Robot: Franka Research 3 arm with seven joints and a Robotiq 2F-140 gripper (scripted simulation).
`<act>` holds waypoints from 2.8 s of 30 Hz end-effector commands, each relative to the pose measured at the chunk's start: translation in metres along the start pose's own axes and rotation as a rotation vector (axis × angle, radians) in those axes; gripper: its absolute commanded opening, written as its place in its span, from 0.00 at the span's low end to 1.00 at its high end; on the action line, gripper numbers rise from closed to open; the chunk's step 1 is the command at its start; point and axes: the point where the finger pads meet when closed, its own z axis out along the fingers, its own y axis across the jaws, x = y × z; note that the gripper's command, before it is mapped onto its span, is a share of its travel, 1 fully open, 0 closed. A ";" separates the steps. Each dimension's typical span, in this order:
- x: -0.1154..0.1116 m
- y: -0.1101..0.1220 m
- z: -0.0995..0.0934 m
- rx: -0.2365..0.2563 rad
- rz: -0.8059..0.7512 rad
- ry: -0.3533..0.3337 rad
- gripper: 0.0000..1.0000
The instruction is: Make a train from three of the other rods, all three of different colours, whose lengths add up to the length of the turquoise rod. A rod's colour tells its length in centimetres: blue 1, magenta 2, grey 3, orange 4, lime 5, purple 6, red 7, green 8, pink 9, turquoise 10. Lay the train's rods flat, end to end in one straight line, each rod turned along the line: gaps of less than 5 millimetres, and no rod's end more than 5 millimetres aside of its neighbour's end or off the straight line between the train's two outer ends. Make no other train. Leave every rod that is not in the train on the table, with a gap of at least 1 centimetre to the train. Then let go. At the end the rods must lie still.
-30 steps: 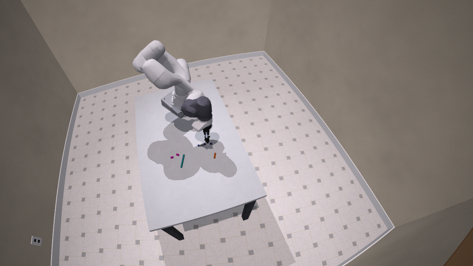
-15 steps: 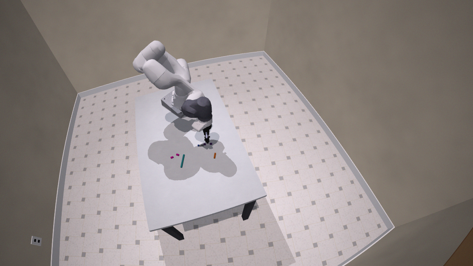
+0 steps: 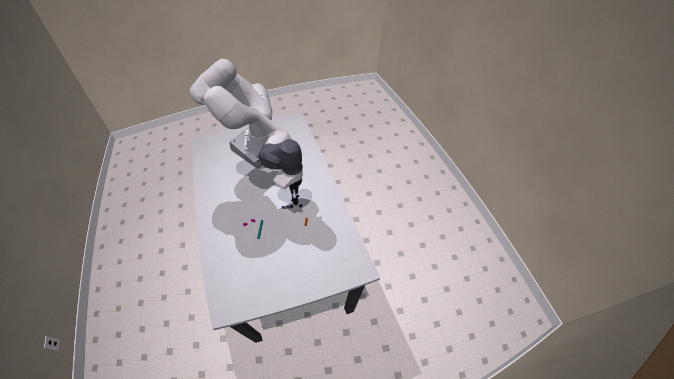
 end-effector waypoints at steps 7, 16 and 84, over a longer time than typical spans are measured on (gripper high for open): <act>-0.001 -0.002 0.000 0.005 0.009 -0.003 0.03; -0.001 -0.002 0.000 0.005 0.009 -0.003 0.03; -0.001 -0.001 -0.077 0.005 0.009 -0.003 0.15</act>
